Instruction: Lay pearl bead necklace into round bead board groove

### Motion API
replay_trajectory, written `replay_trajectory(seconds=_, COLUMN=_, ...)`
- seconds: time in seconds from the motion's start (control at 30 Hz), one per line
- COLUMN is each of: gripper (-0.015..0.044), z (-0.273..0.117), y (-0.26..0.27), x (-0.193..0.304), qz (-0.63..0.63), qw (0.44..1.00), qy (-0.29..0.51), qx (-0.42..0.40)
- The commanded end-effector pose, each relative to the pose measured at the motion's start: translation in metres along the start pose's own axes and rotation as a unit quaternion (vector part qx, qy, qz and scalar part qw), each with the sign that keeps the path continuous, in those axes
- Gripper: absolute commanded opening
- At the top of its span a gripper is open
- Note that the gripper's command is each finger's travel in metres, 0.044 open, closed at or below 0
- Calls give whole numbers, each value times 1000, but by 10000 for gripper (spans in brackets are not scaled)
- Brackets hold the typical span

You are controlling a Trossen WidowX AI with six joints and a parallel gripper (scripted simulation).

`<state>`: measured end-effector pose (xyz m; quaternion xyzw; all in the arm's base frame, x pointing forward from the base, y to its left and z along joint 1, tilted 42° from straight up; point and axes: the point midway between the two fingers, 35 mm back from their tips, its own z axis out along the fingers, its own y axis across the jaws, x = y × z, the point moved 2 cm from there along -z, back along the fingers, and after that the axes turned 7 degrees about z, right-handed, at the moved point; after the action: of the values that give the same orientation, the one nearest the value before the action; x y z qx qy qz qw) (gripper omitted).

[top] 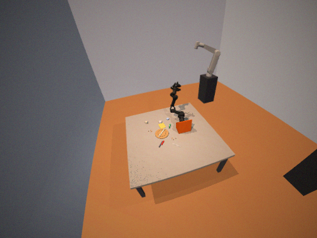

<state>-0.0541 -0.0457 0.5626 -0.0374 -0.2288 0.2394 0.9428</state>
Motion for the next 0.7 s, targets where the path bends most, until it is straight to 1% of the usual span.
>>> replay_trajectory(seconds=0.0, gripper=250, z=3, y=31, x=19, qz=13, qw=998, qy=39, qx=-43)
replay_trajectory(seconds=0.3, gripper=250, z=-2, y=79, x=52, qz=25, qw=988, qy=107, qx=-112)
replay_trajectory(seconds=0.67, gripper=250, z=-21, y=130, x=97, qz=30, qw=962, qy=201, qx=-182)
